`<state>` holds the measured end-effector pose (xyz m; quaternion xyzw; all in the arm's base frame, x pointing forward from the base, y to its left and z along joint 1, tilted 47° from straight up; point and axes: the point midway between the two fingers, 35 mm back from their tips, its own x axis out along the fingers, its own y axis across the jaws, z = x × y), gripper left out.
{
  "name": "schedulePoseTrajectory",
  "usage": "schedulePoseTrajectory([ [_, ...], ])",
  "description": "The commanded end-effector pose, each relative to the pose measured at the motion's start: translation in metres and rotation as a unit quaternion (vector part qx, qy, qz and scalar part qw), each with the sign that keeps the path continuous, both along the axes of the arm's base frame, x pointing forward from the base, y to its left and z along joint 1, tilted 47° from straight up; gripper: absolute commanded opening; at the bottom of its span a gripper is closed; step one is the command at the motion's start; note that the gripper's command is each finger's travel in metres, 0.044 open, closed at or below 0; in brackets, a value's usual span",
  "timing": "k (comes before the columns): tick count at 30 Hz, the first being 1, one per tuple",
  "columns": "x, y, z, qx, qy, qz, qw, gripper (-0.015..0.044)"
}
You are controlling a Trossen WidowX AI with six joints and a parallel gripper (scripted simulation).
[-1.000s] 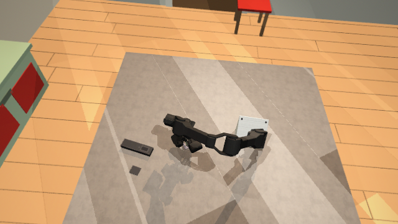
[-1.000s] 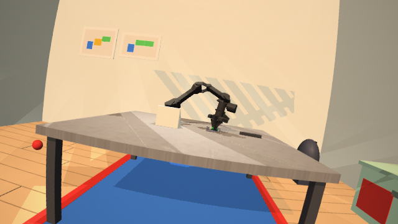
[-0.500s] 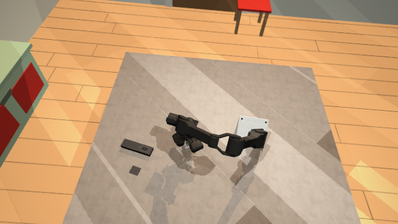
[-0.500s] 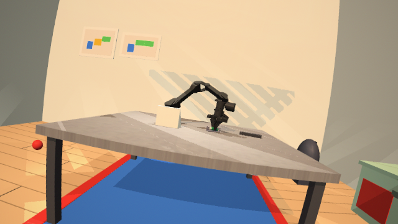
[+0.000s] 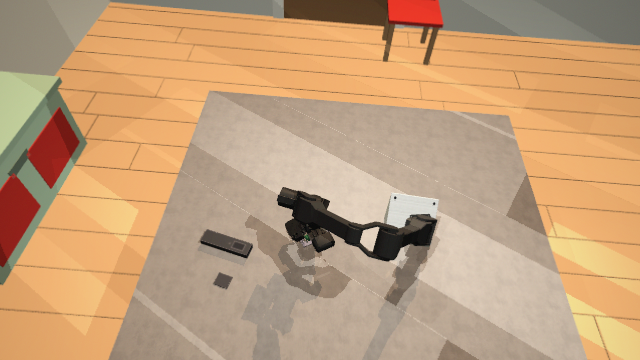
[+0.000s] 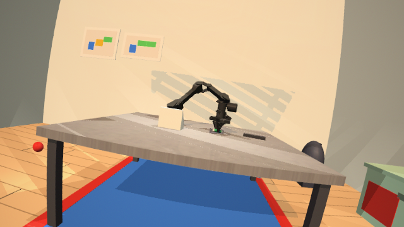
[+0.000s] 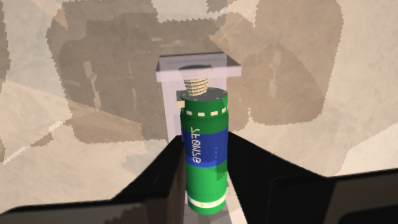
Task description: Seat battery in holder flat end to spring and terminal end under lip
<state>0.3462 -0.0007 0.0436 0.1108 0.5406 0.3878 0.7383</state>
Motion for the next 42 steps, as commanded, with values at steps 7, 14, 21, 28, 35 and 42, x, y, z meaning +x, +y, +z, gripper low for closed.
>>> schedulePoseTrajectory([
  [7,0.002,0.003,0.002,0.012,-0.023,-0.012,1.0,0.007],
  [14,-0.001,0.002,0.0,0.012,-0.024,-0.014,1.0,0.007],
  [21,-0.005,0.001,-0.002,0.013,-0.027,-0.016,0.999,0.007],
  [28,-0.01,0.001,-0.004,0.014,-0.03,-0.019,0.999,0.007],
  [35,-0.014,0.0,-0.006,0.015,-0.031,-0.021,0.999,0.007],
  [42,-0.014,0.0,-0.006,0.014,-0.031,-0.022,0.999,0.007],
])
